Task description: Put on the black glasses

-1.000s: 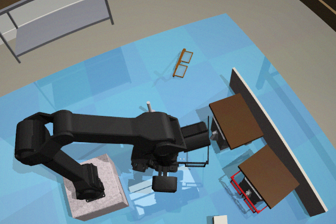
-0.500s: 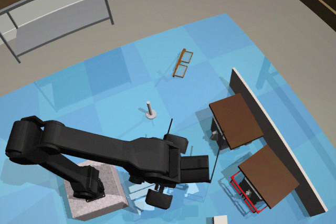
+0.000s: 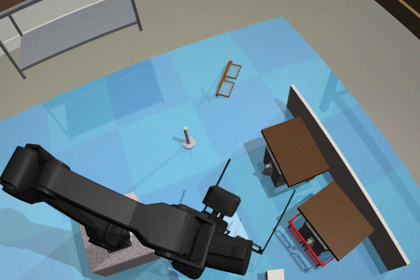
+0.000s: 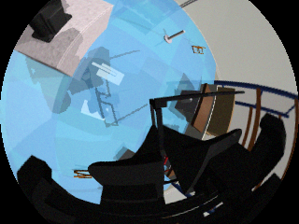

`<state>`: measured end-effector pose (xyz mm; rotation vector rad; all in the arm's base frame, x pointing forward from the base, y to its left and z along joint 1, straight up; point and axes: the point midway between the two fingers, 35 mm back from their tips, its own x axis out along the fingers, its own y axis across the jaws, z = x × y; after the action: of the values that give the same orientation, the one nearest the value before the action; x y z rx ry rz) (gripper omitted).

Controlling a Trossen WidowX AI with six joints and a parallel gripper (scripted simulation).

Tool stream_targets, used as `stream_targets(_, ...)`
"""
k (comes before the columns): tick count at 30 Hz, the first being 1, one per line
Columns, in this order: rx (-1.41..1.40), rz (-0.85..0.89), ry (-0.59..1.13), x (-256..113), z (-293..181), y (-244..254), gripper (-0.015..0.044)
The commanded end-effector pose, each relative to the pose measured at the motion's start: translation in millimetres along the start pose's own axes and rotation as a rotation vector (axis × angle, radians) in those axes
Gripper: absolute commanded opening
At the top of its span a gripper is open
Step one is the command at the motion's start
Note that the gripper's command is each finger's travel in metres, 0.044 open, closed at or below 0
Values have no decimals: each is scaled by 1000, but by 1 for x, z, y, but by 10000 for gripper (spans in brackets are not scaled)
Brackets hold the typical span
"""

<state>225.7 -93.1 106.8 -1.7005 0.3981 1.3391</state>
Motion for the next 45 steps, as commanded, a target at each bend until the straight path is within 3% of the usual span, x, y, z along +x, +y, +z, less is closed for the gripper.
stream_targets(1,51,-55,31,-10,-4,5,0)
stream_targets(25,320,-320,253,-67,-23,42,0)
stream_targets(45,308,-293,230,-62,-23,40,0)
